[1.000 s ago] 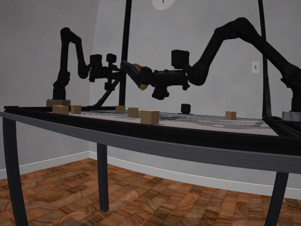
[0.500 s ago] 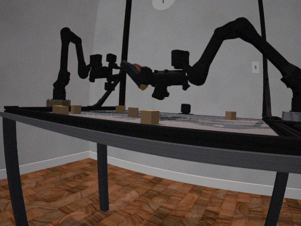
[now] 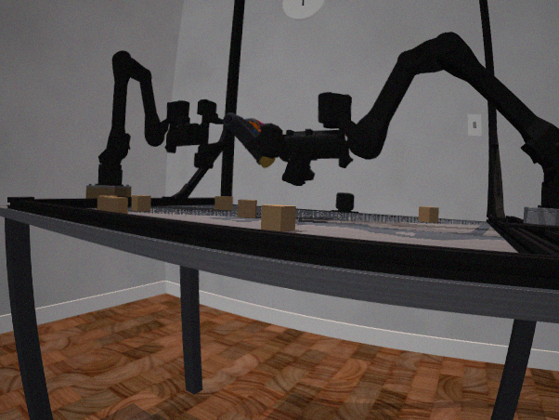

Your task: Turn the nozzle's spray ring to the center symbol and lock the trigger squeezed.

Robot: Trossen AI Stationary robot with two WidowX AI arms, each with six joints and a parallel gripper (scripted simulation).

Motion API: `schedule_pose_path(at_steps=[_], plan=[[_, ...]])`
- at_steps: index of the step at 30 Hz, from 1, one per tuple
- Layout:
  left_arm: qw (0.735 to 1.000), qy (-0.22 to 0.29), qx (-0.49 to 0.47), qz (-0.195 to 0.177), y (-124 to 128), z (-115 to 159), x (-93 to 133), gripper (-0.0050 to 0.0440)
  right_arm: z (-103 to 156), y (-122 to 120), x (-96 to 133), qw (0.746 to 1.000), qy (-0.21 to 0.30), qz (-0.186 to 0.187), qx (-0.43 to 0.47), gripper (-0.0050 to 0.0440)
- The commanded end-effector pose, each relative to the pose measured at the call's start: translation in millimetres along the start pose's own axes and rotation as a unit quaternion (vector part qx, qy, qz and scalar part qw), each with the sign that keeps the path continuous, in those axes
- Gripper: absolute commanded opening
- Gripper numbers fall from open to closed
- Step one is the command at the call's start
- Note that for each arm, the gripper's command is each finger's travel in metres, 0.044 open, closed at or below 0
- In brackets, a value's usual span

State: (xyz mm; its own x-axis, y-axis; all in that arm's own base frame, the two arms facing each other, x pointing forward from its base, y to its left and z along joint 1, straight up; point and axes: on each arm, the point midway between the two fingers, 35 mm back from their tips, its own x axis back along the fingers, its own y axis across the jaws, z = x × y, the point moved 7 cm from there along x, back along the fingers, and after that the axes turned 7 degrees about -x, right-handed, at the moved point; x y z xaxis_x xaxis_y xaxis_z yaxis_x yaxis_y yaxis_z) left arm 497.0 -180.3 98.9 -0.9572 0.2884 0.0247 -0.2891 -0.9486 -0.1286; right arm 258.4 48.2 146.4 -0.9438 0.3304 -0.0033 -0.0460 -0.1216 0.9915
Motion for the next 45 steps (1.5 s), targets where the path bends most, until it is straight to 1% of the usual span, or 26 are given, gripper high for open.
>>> schedule_pose_path(at_steps=[1, 4, 6, 10, 25, 35, 36, 38, 40, 42, 45], plan=[[1.000, 0.012, 0.003, 0.002, -0.8, 6.2, -1.5, 0.0000, -0.1, 0.2, 0.4, 1.000, 0.000, 0.000, 0.000, 0.0168], [1.000, 0.012, 0.003, 0.002, -0.8, 6.2, -1.5, 0.0000, -0.1, 0.2, 0.4, 1.000, 0.000, 0.000, 0.000, 0.0096], [1.000, 0.012, 0.003, 0.002, -0.8, 6.2, -1.5, 0.0000, -0.1, 0.2, 0.4, 1.000, 0.000, 0.000, 0.000, 0.0096], [1.000, 0.012, 0.003, 0.002, -0.8, 6.2, -1.5, 0.0000, -0.1, 0.2, 0.4, 1.000, 0.000, 0.000, 0.000, 0.0000], [1.000, 0.012, 0.003, 0.002, -0.8, 6.2, -1.5, 0.0000, -0.1, 0.2, 0.4, 1.000, 0.000, 0.000, 0.000, 0.0000], [1.000, 0.012, 0.003, 0.002, -0.8, 6.2, -1.5, 0.0000, 0.1, 0.2, 0.1, 1.000, 0.000, 0.000, 0.000, 0.0240], [1.000, 0.012, 0.003, 0.002, -0.8, 6.2, -1.5, 0.0000, 0.0, 0.1, 0.2, 1.000, 0.000, 0.000, 0.004, 0.0216], [1.000, 0.012, 0.003, 0.002, -0.8, 6.2, -1.5, 0.0000, -0.9, -0.6, 0.9, 0.999, 0.000, 0.000, 0.043, 0.0168], [1.000, 0.012, 0.003, 0.002, -0.8, 6.2, -1.5, 0.0000, -0.9, -0.6, 0.9, 0.999, 0.000, 0.000, 0.043, 0.0168], [1.000, 0.012, 0.003, 0.002, -0.8, 6.2, -1.5, 0.0000, -2.4, -1.7, 2.1, 0.995, 0.000, 0.000, 0.102, 0.0120], [1.000, 0.012, 0.003, 0.002, -0.8, 6.2, -1.5, 0.0000, -4.5, -3.2, 3.9, 0.982, 0.000, 0.000, 0.190, 0.0048]])
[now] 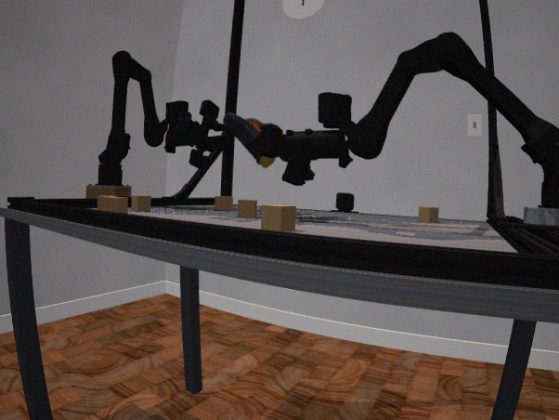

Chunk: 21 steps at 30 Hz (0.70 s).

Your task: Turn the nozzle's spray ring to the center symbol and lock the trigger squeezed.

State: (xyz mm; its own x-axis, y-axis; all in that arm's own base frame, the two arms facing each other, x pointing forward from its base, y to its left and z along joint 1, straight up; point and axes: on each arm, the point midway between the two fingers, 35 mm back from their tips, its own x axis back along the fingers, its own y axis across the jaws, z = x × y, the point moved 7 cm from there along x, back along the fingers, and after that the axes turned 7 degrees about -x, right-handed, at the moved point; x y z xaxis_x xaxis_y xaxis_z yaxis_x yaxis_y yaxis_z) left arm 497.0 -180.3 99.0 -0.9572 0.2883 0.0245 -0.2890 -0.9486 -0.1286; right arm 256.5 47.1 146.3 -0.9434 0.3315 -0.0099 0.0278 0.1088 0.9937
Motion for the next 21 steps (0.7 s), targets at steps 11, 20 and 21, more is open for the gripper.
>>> schedule_pose_path(at_steps=[11, 20, 21], plan=[[1.000, 0.012, 0.003, 0.002, -1, 6, -1, 0.0000, -8, -10, 9, 0.934, 0.002, 0.003, 0.358, 0.0000], [1.000, 0.012, 0.003, 0.002, -1, 6, -1, 0.0000, -13, -15, 14, 0.824, 0.003, 0.003, 0.567, 0.0000], [1.000, 0.012, 0.003, 0.002, -1, 6, -1, 0.0000, -13, -15, 14, 0.806, 0.003, 0.003, 0.591, 0.0000]])
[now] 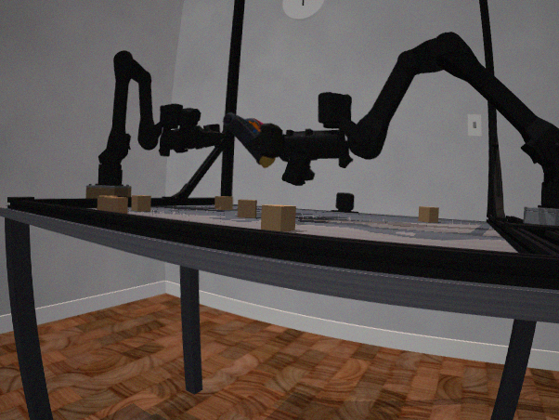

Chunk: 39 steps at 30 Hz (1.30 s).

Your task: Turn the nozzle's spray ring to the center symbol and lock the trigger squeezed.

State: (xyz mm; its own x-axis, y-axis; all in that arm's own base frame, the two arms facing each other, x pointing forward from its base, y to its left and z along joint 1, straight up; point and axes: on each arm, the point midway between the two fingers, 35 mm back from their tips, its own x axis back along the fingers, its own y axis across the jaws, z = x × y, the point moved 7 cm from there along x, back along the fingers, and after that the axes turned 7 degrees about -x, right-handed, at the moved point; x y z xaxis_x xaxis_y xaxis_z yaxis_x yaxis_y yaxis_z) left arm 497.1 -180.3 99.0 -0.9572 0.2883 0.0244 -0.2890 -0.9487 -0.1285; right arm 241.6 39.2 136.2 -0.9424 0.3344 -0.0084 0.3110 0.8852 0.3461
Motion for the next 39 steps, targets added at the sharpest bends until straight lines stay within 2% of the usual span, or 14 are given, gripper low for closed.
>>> schedule_pose_path(at_steps=[1, 6, 8, 13, 18, 23, 25, 29, 31, 39], plan=[[1.000, 0.012, 0.003, 0.002, -1, 6, -1, 0.0000, 3, -4, 3, 0.994, 0.004, -0.001, 0.109, 0.0000], [1.000, 0.012, 0.003, 0.002, -1, 6, -1, 0.0000, 4, -8, 7, 0.967, 0.005, -0.001, 0.255, 0.0000], [1.000, 0.012, 0.003, 0.002, -1, 6, -1, 0.0000, 4, -8, 7, 0.967, 0.005, -0.001, 0.255, 0.0000], [1.000, 0.012, 0.003, 0.002, -1, 6, -1, 0.0000, 5, -12, 10, 0.919, 0.005, -0.002, 0.395, 0.0000], [1.000, 0.012, 0.003, 0.002, -1, 6, -1, 0.0000, 5, -16, 13, 0.851, 0.005, -0.002, 0.526, 0.0000], [1.000, 0.012, 0.003, 0.002, -1, 6, -1, 0.0000, 6, -20, 17, 0.764, 0.005, -0.003, 0.645, 0.0000], [1.000, 0.012, 0.003, 0.002, -1, 6, -1, 0.0000, 6, -20, 17, 0.764, 0.005, -0.003, 0.645, 0.0000], [1.000, 0.012, 0.003, 0.002, -1, 6, -1, 0.0000, 6, -23, 19, 0.682, 0.005, -0.004, 0.731, 0.0000], [1.000, 0.012, 0.003, 0.002, -1, 6, -1, 0.0000, 6, -24, 20, 0.653, 0.005, -0.004, 0.757, 0.0000], [1.000, 0.012, 0.003, 0.002, -1, 6, -1, 0.0000, 7, -24, 19, 0.649, 0.005, -0.004, 0.761, 0.0000]])
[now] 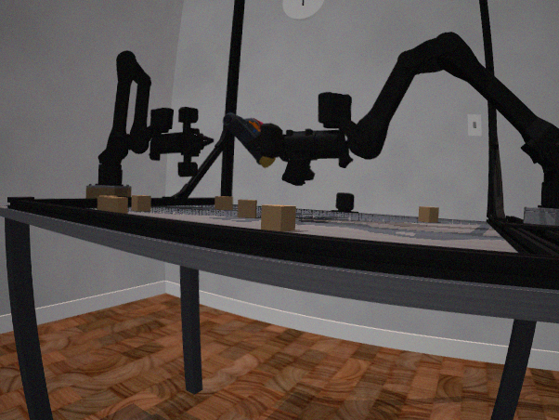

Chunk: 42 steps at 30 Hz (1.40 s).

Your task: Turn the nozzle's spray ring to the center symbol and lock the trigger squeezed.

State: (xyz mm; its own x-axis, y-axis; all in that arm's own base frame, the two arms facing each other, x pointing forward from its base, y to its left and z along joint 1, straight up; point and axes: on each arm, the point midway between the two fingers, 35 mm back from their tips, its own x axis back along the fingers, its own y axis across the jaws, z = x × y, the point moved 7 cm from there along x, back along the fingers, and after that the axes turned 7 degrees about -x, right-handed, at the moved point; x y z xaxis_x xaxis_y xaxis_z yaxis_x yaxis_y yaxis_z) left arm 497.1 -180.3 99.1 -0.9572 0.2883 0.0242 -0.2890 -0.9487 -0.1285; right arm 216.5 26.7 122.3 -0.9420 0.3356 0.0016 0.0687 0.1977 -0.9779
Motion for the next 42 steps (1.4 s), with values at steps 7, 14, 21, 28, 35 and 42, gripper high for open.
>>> schedule_pose_path(at_steps=[7, 14, 21, 28, 35, 42], plan=[[1.000, 0.012, 0.003, 0.002, -1, 6, -1, 0.0000, -2, 1, -8, 1.000, -0.002, -0.001, 0.013, 0.0000], [1.000, 0.012, 0.003, 0.002, -1, 6, -1, 0.0000, -4, 1, -19, 1.000, -0.002, -0.001, 0.021, 0.0000], [1.000, 0.012, 0.003, 0.002, -1, 6, -1, 0.0000, -5, 1, -28, 1.000, -0.002, -0.001, 0.026, 0.0000], [1.000, 0.012, 0.003, 0.002, -1, 6, -1, 0.0000, -6, 1, -39, 0.999, -0.002, -0.001, 0.033, 0.0000], [1.000, 0.012, 0.003, 0.002, -1, 6, -1, 0.0000, -6, 1, -51, 0.999, -0.003, -0.001, 0.041, 0.0000], [1.000, 0.012, 0.003, 0.002, -1, 6, -1, 0.0000, -6, 1, -59, 0.999, -0.003, -0.001, 0.046, 0.0000]])
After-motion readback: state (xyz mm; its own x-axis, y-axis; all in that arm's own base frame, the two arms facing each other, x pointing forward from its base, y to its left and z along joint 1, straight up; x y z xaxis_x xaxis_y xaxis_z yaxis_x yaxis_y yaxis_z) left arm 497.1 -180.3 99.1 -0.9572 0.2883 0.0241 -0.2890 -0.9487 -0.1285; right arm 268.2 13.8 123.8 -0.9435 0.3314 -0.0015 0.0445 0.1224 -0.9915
